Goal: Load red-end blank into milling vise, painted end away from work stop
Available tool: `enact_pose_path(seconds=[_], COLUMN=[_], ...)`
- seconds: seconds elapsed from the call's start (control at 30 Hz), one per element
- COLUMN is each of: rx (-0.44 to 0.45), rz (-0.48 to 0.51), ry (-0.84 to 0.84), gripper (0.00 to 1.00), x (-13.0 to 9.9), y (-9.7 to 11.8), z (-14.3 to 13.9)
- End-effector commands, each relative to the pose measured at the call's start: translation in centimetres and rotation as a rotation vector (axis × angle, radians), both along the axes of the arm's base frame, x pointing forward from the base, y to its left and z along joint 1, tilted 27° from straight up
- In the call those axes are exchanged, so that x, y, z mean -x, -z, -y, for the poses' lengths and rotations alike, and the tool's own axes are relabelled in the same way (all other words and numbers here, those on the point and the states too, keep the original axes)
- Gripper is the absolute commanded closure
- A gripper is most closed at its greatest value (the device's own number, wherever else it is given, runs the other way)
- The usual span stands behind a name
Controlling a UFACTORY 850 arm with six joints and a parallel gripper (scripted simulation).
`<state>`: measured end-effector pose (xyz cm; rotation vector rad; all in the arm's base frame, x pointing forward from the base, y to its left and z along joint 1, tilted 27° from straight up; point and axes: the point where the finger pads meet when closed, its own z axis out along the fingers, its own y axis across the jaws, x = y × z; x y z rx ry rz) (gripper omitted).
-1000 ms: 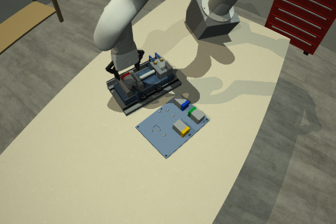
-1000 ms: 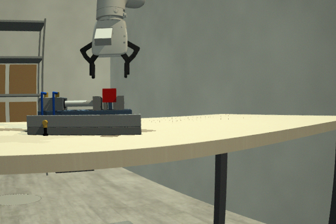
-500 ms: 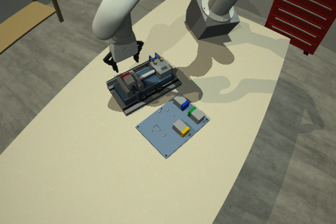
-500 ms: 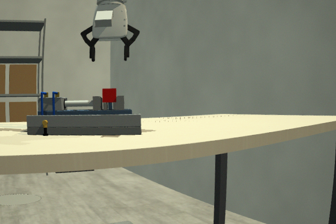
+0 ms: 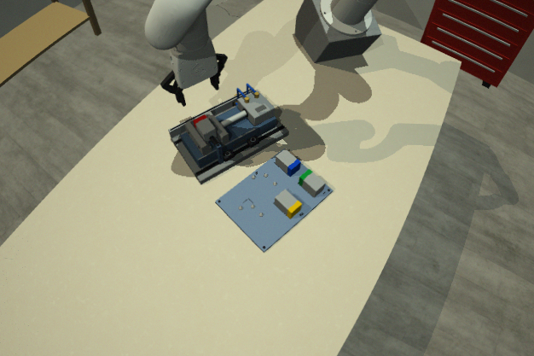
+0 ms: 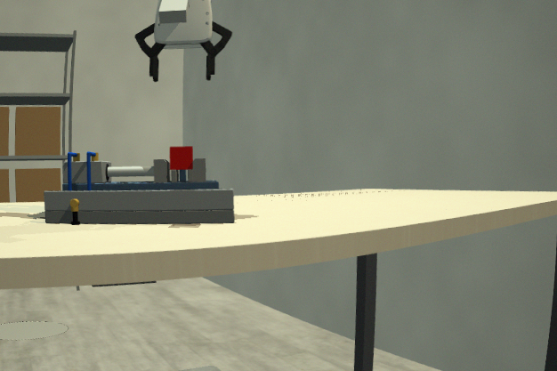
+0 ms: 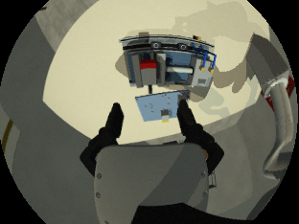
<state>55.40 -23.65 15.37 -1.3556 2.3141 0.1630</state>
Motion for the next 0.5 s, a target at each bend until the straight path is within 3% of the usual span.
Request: enact_pose_path(seconds=[0.0,0.47], rx=[0.001,0.001], rz=[0.002,0.002], ry=[0.0,0.001], gripper=[0.0,0.0], x=[-0.12,-0.38], y=[0.08,0.75], z=[0.01,-0.23])
